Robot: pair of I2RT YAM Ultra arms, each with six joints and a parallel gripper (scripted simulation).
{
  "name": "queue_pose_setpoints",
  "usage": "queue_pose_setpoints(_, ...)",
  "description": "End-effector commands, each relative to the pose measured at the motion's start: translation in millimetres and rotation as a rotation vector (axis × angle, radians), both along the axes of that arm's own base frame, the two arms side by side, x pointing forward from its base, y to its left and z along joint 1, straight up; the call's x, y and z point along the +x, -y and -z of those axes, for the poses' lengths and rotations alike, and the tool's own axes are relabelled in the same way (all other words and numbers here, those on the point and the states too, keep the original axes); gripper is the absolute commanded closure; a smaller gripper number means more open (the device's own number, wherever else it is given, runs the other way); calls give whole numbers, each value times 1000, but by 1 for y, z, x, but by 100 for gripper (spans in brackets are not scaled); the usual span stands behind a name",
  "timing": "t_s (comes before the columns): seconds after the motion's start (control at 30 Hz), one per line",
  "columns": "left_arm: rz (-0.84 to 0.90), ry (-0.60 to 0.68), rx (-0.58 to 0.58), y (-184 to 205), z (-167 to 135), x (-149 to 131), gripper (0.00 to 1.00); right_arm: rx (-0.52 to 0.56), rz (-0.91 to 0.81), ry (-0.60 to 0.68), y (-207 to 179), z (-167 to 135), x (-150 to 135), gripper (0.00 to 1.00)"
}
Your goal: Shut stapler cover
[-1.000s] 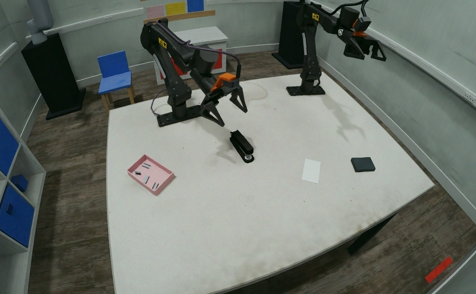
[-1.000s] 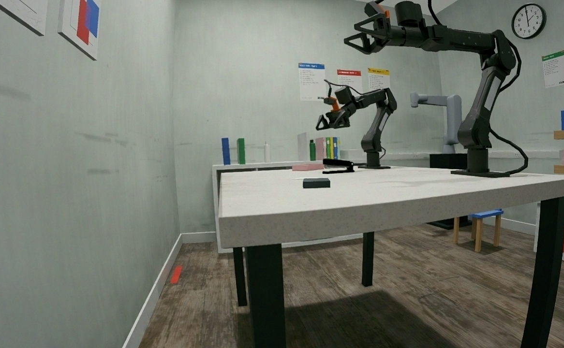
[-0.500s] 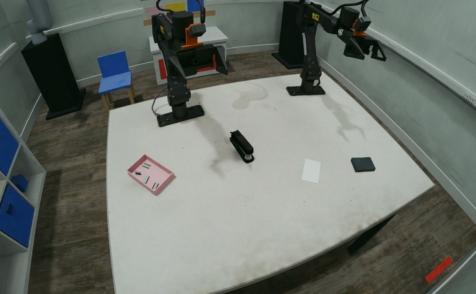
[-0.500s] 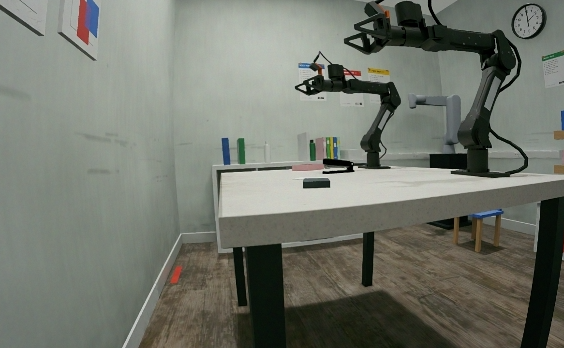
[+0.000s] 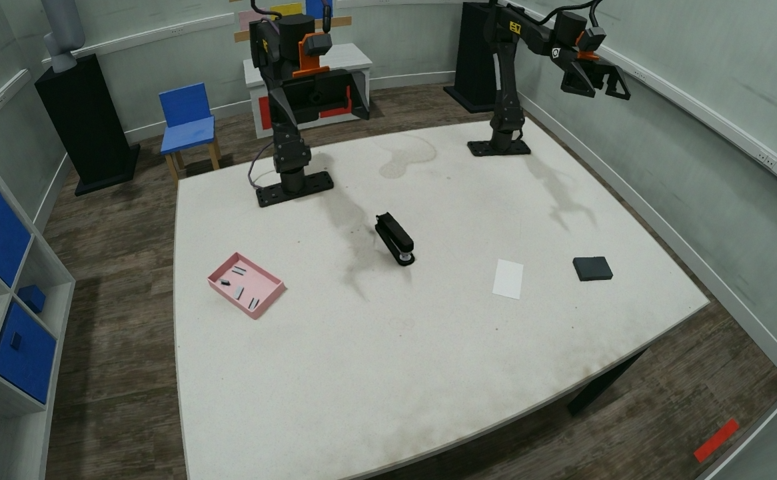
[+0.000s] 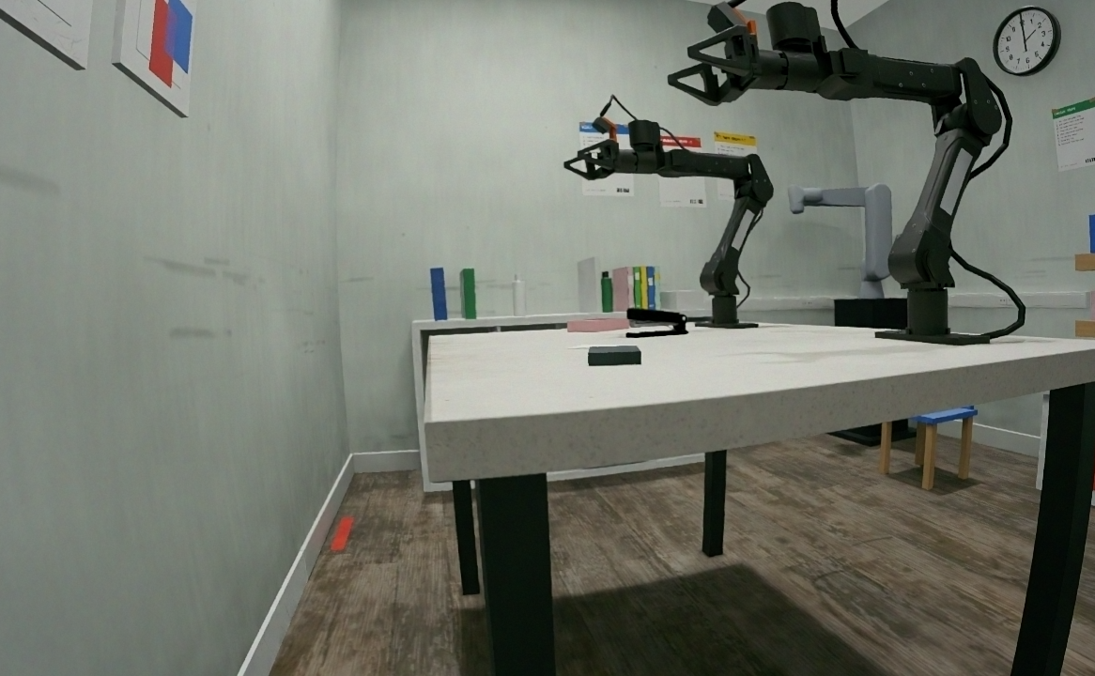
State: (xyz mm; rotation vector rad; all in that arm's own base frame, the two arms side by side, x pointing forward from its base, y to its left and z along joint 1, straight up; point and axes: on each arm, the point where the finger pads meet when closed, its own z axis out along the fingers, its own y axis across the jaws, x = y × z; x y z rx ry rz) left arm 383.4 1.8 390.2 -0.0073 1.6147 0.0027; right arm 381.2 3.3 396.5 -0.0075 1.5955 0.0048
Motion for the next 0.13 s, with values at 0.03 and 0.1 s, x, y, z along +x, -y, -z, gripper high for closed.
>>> queue_pose_setpoints(0.03, 6, 57, 3, 1, -22, -3, 0, 9, 14, 39, 5, -17, 1, 0)
queue_pose_setpoints(0.1, 6, 57, 3, 1, -22, -3, 0, 9, 14, 39, 5, -17, 1, 0)
